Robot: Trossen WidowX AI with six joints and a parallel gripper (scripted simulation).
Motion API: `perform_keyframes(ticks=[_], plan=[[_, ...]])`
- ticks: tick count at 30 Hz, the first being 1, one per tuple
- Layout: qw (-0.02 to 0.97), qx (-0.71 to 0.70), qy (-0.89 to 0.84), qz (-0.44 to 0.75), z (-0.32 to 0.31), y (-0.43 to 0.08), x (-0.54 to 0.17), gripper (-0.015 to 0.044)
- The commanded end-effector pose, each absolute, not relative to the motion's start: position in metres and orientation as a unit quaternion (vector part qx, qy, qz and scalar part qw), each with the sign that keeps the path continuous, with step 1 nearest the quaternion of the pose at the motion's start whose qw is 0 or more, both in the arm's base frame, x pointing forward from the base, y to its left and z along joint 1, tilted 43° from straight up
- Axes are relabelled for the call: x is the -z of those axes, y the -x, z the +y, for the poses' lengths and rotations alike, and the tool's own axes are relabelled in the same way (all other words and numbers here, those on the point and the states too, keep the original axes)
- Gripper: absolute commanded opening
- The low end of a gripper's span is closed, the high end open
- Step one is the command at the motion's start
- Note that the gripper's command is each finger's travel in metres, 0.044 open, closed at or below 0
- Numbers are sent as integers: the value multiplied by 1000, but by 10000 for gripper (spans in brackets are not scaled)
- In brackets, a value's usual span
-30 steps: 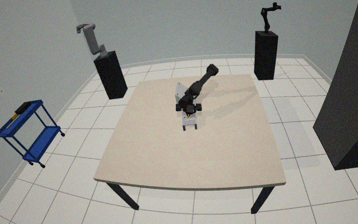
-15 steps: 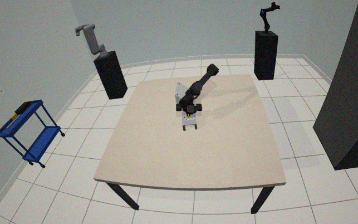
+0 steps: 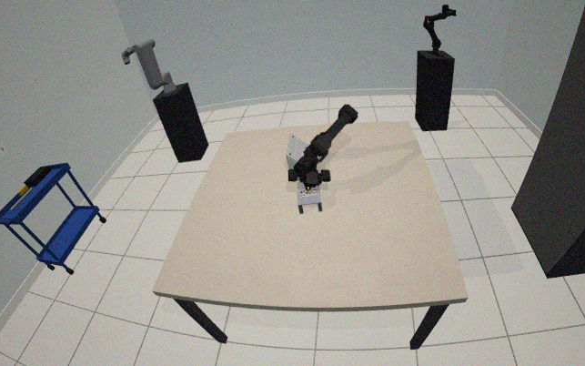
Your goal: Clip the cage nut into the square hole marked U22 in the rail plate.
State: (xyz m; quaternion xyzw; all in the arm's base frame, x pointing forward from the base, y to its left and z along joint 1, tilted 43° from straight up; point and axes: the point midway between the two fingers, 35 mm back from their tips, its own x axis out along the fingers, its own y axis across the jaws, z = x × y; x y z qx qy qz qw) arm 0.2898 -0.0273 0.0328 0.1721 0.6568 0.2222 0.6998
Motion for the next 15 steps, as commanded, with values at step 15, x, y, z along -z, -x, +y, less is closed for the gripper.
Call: perform_keyframes(ticks=[15], plan=[[703,-212,-164,659,-27,-290,-34,23]])
